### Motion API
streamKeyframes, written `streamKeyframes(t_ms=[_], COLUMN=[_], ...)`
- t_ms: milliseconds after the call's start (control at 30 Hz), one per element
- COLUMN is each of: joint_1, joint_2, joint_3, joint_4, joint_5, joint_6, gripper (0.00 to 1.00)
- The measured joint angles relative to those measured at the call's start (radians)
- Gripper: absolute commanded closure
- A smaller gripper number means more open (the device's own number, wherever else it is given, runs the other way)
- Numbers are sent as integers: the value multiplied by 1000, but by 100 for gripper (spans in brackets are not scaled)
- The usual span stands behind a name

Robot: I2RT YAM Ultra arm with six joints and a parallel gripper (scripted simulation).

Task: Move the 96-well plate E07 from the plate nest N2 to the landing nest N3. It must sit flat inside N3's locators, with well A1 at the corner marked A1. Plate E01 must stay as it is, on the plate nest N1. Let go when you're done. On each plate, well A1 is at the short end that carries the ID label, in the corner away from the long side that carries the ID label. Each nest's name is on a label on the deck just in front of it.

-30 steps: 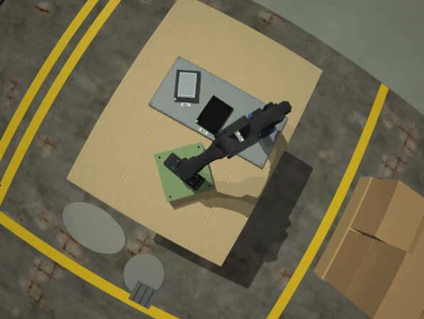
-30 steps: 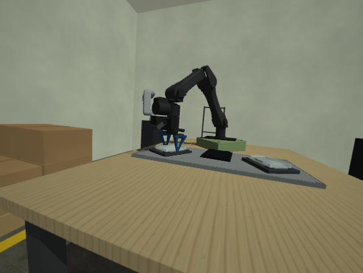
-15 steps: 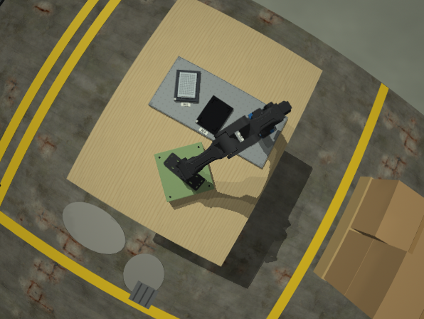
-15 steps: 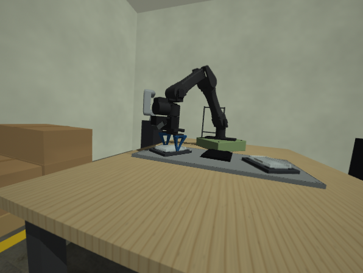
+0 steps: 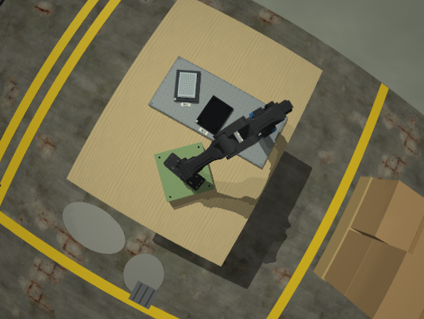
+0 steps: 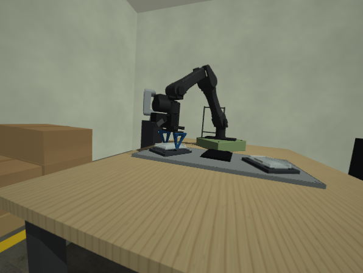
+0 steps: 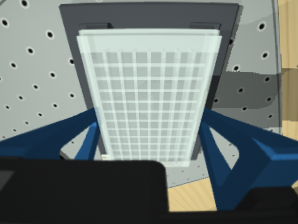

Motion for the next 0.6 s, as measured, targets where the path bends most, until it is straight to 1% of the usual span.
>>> streamKeyframes(t_ms=[600], joint_1=[0], joint_2=[-34], joint_3=[55], joint_4=[-85], joint_5=[0], joint_6=[0], gripper=[100])
